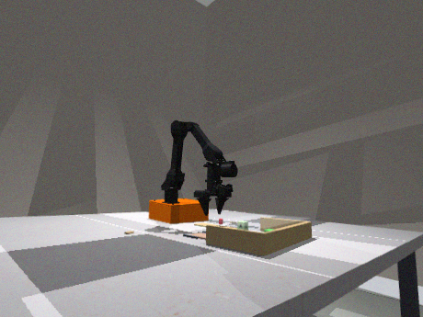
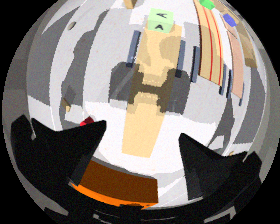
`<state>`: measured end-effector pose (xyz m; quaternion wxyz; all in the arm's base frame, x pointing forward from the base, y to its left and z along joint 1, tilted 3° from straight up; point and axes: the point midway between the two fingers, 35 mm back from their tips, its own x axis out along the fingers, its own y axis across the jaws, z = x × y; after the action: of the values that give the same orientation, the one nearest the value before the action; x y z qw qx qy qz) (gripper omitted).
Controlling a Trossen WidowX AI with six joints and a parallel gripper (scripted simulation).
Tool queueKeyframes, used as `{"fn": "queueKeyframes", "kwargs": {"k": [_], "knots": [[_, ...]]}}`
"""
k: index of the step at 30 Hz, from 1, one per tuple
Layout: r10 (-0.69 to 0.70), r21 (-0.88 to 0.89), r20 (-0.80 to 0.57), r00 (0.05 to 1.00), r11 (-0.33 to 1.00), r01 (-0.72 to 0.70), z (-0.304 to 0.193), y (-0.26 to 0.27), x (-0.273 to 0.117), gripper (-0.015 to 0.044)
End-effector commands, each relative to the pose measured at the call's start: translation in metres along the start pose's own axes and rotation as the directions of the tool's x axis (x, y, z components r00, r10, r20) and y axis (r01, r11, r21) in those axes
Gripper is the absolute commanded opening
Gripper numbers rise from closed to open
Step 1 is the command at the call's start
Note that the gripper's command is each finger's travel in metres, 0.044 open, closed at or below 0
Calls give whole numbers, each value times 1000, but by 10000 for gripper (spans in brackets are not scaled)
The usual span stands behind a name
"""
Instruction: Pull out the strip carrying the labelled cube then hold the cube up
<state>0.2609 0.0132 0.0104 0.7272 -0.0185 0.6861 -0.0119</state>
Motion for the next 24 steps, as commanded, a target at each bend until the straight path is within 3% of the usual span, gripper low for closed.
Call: {"fn": "queueKeyframes", "kwargs": {"k": [1,24], "knots": [[1,-5,0,1000,1000,-1,16,0,-2,440],[1,-5,6,1000,1000,-1,92,-1,-12,440]]}}
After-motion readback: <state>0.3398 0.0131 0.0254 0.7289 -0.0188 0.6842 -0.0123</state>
